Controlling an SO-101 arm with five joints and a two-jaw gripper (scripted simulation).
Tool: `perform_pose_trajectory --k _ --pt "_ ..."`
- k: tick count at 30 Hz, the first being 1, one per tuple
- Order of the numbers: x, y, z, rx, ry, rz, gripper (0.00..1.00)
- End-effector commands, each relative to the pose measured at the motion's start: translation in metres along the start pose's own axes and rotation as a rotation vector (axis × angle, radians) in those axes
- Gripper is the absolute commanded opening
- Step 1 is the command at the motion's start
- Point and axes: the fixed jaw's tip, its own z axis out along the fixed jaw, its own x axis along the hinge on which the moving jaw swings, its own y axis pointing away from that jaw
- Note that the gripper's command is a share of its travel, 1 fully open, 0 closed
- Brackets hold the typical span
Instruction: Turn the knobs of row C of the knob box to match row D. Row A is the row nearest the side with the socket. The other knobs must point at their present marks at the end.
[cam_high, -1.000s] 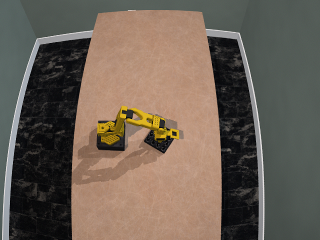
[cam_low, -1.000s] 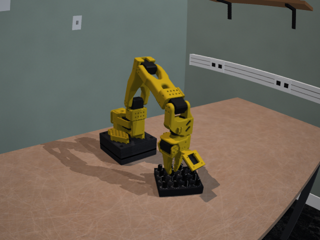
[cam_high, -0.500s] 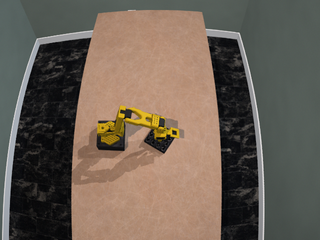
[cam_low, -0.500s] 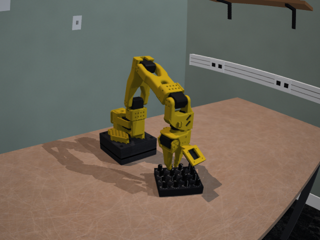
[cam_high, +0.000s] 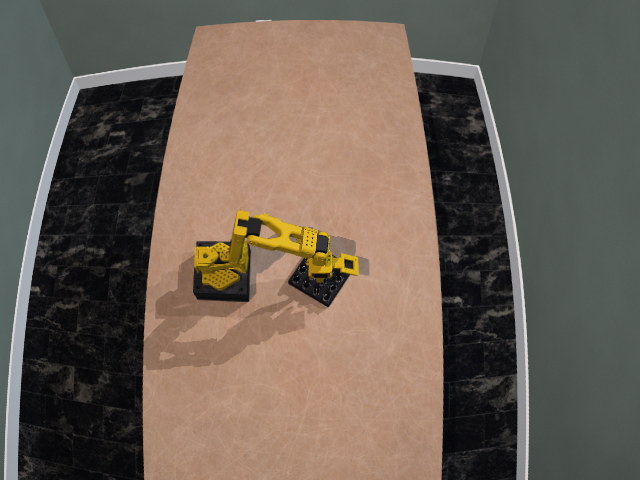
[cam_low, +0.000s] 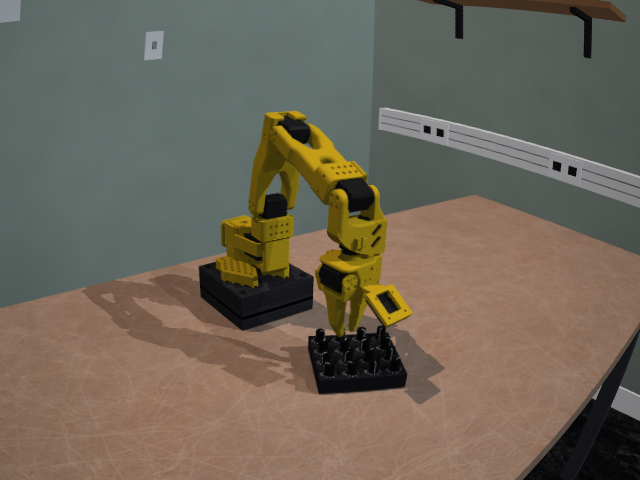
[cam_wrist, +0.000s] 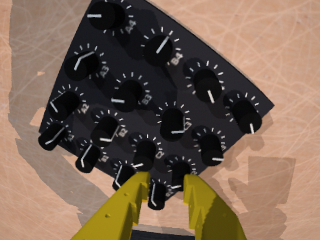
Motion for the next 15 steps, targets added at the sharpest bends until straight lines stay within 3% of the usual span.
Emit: perform_pose_trajectory --k 1,15 --pt "0.006 0.001 -0.003 0.000 -0.008 0.009 0.08" --pt "0.032 0.004 -0.003 0.000 -0.008 0.009 0.08"
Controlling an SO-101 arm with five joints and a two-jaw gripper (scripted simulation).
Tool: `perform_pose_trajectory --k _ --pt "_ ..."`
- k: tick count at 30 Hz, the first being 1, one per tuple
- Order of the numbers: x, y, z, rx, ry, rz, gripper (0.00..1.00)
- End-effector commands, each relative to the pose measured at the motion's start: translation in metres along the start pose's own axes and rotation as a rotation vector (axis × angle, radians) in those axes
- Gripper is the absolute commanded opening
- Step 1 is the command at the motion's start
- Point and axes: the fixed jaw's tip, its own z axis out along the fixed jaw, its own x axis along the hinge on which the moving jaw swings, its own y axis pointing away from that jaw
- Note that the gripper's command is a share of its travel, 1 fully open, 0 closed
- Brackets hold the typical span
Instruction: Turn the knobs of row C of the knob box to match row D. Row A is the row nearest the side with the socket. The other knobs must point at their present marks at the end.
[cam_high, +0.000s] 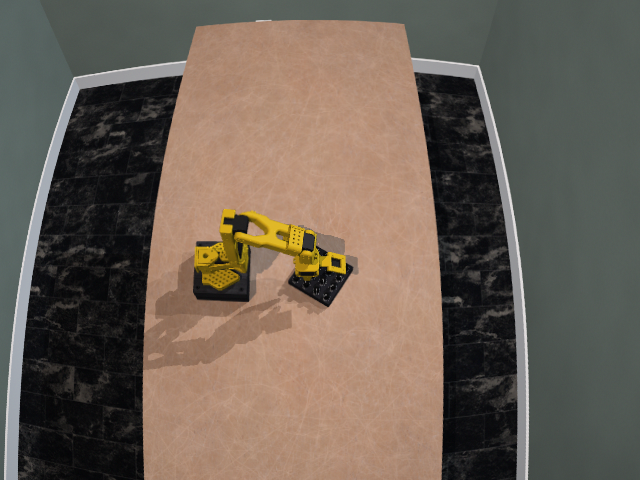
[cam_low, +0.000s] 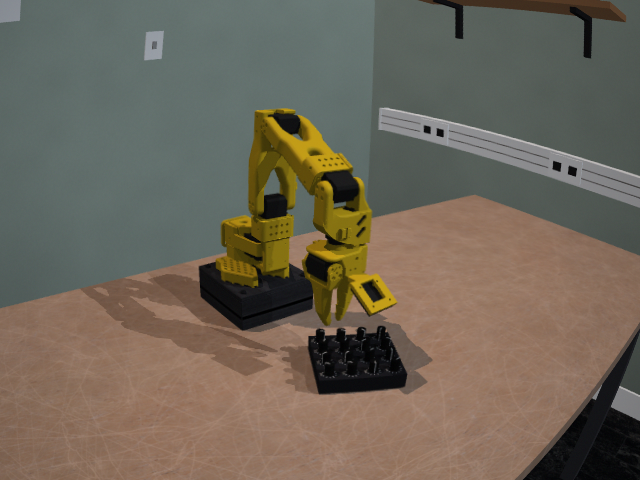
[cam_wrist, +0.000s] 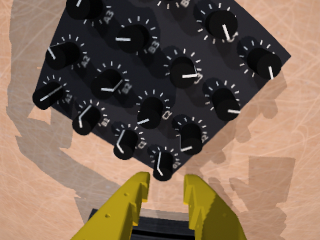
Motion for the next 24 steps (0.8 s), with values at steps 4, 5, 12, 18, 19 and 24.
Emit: perform_pose_trajectory --k 4,5,12,18,19,24 --pt "0.0086 0.0010 -0.0006 0.000 -0.012 0.009 0.08" --pt "0.0088 0.0010 -0.0005 0.000 -0.012 0.009 0.08" --pt "0.0089 0.0010 -0.0005 0.000 -0.012 0.009 0.08" --pt "0.0090 0.0010 -0.0005 0.000 -0.012 0.003 0.08" --pt "0.0090 0.0010 -0.0005 0.000 -0.012 0.000 0.08" --pt "0.0092 0.0010 -0.0005 0.000 -0.012 -0.019 0.08"
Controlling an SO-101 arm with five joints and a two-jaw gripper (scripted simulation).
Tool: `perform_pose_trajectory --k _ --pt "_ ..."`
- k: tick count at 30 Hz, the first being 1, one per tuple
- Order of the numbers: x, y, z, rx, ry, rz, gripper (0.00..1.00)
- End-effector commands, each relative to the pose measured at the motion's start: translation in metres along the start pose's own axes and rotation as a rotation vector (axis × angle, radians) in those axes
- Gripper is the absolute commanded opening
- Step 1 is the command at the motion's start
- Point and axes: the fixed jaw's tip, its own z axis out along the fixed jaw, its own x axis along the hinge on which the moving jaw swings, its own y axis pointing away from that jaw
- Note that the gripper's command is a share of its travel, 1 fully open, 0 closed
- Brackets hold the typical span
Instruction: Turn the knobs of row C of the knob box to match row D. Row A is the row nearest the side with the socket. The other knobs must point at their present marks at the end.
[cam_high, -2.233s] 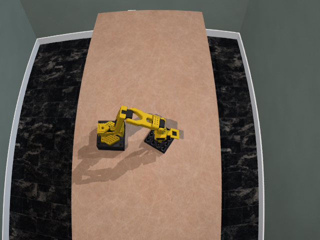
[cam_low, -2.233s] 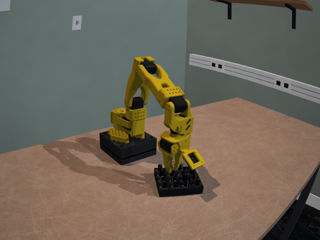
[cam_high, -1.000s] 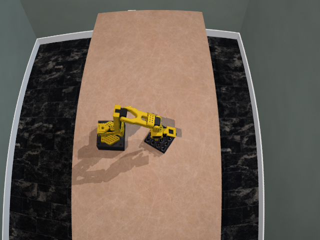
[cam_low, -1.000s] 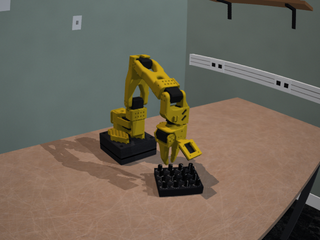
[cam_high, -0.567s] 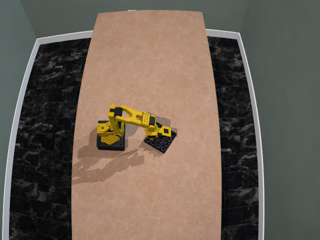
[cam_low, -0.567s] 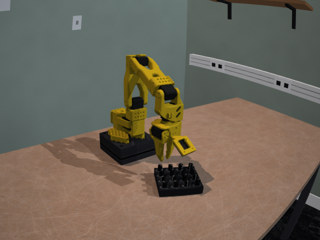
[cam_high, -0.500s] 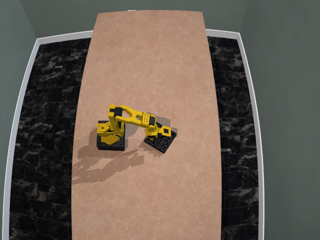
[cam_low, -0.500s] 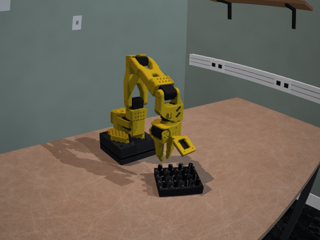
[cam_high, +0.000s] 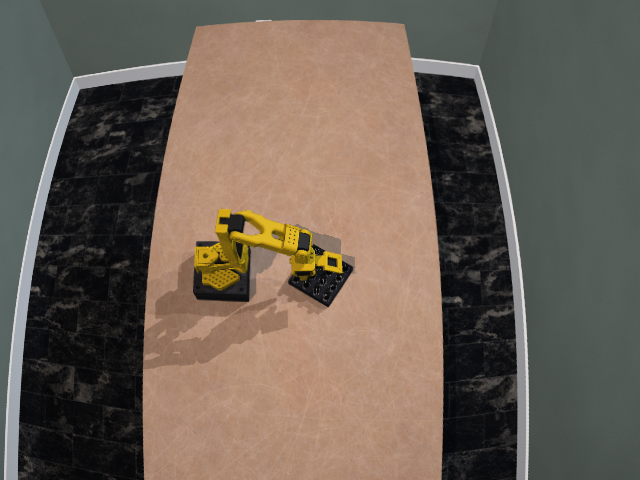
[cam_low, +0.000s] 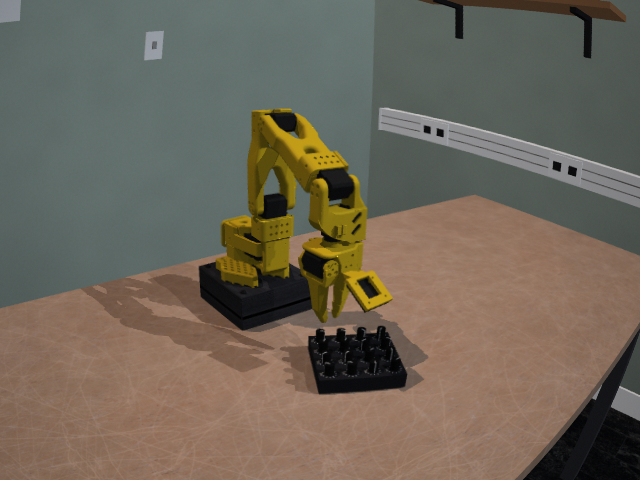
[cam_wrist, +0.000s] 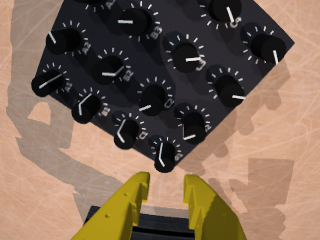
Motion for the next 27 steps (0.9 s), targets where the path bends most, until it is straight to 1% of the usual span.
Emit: perform_pose_trajectory --k 1,7,17,19,27 --pt "0.0018 0.0003 -0.0001 -0.001 -0.003 -0.016 0.08" --pt "0.0021 0.0003 -0.0001 -0.001 -0.003 -0.051 0.08" --pt "0.0031 0.0002 -0.0001 0.000 -0.003 -0.180 0.08" --pt "0.0031 0.0002 -0.0001 0.000 -0.003 -0.180 0.08" --pt "0.0043 -0.0002 0.0000 0.000 -0.004 -0.343 0.08"
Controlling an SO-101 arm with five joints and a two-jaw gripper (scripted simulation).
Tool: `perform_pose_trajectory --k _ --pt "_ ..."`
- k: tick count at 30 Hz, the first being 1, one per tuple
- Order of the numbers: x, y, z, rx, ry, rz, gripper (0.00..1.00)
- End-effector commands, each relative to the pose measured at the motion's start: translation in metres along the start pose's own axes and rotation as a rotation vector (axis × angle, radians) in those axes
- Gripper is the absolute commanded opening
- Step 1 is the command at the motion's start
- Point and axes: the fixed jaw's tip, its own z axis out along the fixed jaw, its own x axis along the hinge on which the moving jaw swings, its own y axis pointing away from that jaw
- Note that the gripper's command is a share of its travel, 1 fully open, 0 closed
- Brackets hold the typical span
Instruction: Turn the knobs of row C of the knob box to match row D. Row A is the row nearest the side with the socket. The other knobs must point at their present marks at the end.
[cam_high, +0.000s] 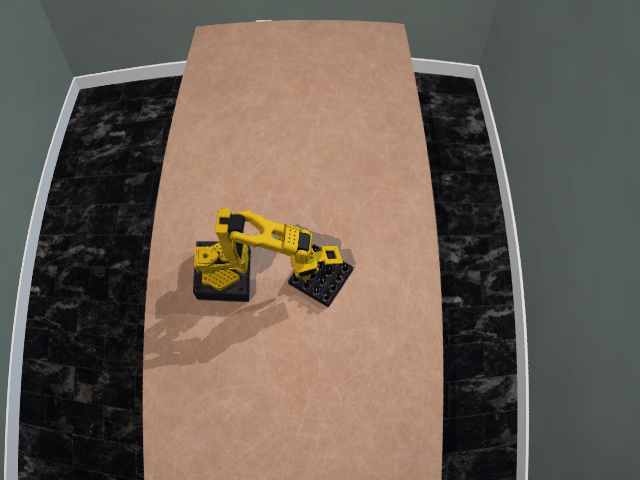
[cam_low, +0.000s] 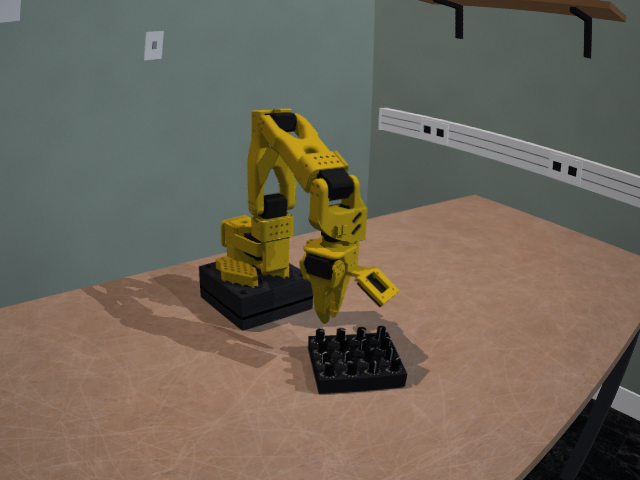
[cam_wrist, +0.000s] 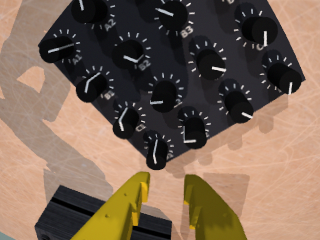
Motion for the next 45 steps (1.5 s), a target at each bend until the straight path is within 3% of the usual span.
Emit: perform_pose_trajectory --k 1,26,41,45 --pt "0.0022 0.0008 0.0000 0.000 -0.004 -0.089 0.08" --pt "0.0068 -0.0013 0.0000 0.001 -0.003 -0.763 0.09" --pt "0.0089 -0.0053 0.0000 0.003 -0.003 -1.368 0.09" --pt "0.0090 -0.0060 0.0000 0.003 -0.003 -1.451 0.09"
